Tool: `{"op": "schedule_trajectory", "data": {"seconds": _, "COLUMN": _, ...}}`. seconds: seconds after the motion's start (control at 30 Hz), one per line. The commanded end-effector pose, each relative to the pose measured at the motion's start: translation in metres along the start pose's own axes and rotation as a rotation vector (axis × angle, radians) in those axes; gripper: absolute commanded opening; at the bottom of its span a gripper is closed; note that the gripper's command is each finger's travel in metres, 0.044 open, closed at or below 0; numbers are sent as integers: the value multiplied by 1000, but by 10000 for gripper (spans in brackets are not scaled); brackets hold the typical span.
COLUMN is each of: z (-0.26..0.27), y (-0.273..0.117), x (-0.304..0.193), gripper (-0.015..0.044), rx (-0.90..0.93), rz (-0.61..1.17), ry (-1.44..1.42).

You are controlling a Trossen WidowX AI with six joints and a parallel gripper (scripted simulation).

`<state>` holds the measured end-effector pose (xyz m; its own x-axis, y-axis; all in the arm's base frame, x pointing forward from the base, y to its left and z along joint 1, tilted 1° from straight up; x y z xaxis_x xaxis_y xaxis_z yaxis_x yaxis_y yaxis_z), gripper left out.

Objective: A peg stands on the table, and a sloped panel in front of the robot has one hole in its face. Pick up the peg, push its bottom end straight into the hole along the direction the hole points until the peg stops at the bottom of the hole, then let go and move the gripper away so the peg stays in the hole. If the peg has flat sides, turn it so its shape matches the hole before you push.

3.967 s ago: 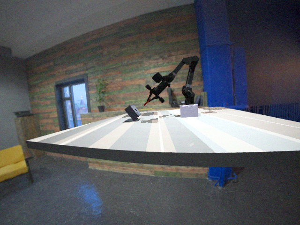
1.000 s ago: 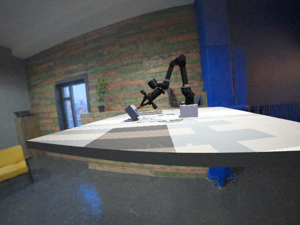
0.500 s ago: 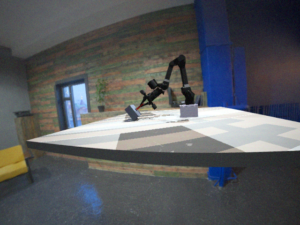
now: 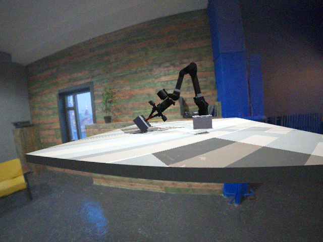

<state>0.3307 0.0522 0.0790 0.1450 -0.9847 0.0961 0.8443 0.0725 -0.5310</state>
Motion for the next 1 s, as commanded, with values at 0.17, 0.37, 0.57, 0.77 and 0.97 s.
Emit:
{"op": "schedule_trajectory", "data": {"seconds": 0.17, "z": 0, "y": 7, "x": 0, "gripper": 0, "rx": 1, "rz": 0, "ry": 0}}
{"op": "schedule_trajectory", "data": {"seconds": 0.37, "z": 0, "y": 11, "x": 0, "gripper": 0, "rx": 1, "rz": 0, "ry": 0}}
{"op": "schedule_trajectory", "data": {"seconds": 0.57, "z": 0, "y": 15, "x": 0, "gripper": 0, "rx": 1, "rz": 0, "ry": 0}}
{"op": "schedule_trajectory", "data": {"seconds": 0.77, "z": 0, "y": 19, "x": -1, "gripper": 0, "rx": 1, "rz": 0, "ry": 0}}
{"op": "schedule_trajectory", "data": {"seconds": 0.97, "z": 1, "y": 22, "x": -1, "gripper": 0, "rx": 2, "rz": 0, "ry": 0}}
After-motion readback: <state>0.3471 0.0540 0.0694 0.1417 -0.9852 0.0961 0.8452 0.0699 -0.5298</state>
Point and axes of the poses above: the point midway between the two fingers, 35 mm back from their tips, its own y axis out along the fingers, its own z axis across the jaws, x = y × z, the point moved 6 cm from there along -y, back along the fingers, and after that the axes turned 5 degrees about -y, right-handed, at the moved point
